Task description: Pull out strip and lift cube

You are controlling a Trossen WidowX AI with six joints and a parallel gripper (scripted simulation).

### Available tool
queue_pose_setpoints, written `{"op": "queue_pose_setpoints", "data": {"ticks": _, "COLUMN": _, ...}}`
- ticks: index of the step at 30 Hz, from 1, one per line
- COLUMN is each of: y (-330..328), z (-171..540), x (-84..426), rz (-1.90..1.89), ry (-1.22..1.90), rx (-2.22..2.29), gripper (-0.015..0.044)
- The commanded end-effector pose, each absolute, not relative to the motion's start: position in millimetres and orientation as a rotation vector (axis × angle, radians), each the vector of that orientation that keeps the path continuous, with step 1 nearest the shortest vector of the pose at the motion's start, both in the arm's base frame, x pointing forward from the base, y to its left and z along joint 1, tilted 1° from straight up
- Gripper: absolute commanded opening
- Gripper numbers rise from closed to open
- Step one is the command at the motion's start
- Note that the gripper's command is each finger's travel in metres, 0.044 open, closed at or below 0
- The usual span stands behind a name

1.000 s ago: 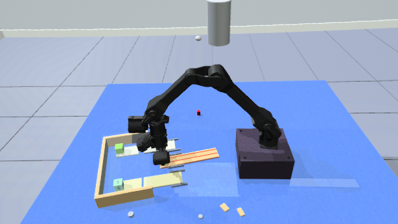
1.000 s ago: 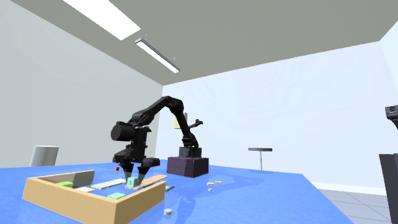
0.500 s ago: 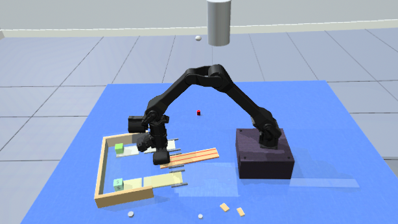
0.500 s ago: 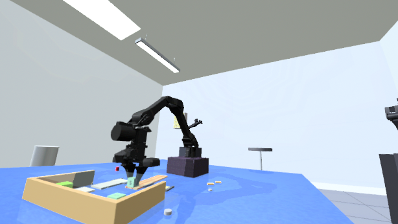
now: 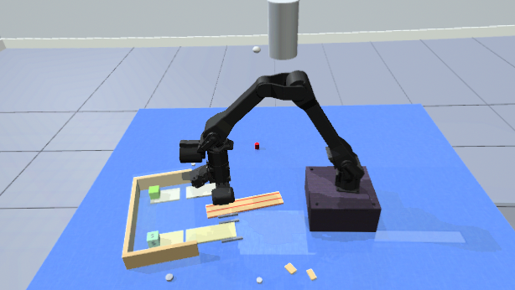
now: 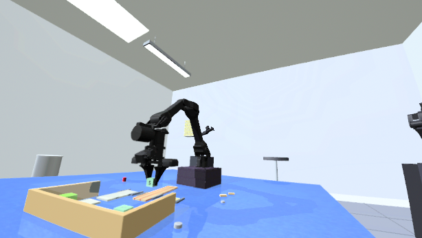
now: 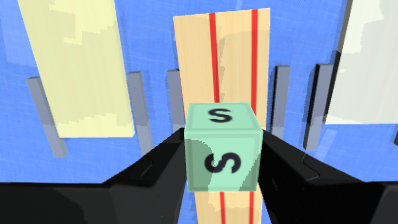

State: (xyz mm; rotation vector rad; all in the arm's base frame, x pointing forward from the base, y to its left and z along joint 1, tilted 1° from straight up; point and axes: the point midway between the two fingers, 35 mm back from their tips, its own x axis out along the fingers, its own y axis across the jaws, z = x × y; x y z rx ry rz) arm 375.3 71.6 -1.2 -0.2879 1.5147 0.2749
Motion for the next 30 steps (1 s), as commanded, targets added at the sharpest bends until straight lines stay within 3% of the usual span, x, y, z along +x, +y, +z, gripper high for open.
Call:
{"op": "queue_pose_setpoints", "data": {"ticks": 1, "y": 69, "z": 7, "x": 361, "rz": 0.271, "ry": 1.514, "rx": -0.286, "gripper": 0.0}}
{"op": "queue_pose_setpoints", "data": {"ticks": 23, "y": 57, "z": 5, "x": 300, "rz": 0.271, "ry": 1.521, "rx": -0.287, "gripper": 0.0}}
{"op": "queue_pose_setpoints", "data": {"ticks": 30, "y": 58, "z": 40, "x": 300, "rz": 0.271, "ry": 1.52, "rx": -0.287, "gripper": 0.0}}
